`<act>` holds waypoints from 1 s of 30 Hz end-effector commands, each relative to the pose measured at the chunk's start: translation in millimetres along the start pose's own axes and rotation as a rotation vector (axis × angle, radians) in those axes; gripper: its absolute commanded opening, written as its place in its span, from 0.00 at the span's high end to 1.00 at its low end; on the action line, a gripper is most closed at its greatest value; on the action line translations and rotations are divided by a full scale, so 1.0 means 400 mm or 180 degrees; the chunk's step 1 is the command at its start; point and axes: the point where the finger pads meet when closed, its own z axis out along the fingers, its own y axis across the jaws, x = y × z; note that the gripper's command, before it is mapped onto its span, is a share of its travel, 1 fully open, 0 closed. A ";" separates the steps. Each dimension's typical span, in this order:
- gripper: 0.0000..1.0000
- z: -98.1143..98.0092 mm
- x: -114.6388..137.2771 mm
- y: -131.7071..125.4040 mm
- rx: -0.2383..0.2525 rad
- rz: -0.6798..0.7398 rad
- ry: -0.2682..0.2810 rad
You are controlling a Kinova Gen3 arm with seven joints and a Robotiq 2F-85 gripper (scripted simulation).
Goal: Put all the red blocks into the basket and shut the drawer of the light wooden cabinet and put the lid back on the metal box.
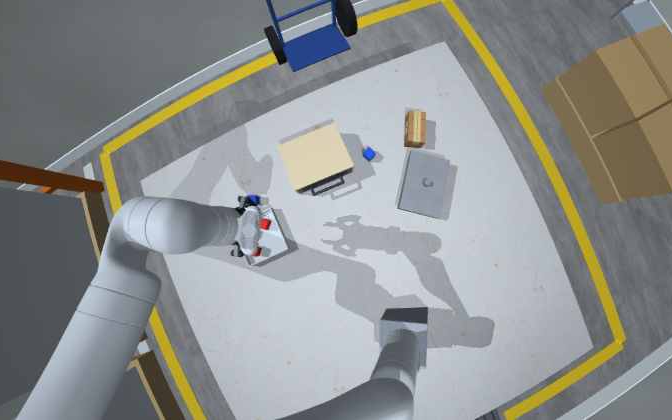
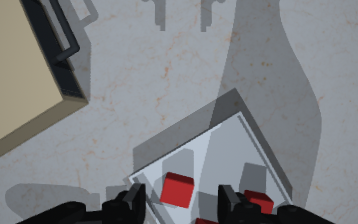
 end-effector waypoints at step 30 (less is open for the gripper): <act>0.47 0.006 0.361 -0.320 -0.0031 -0.1461 -0.0080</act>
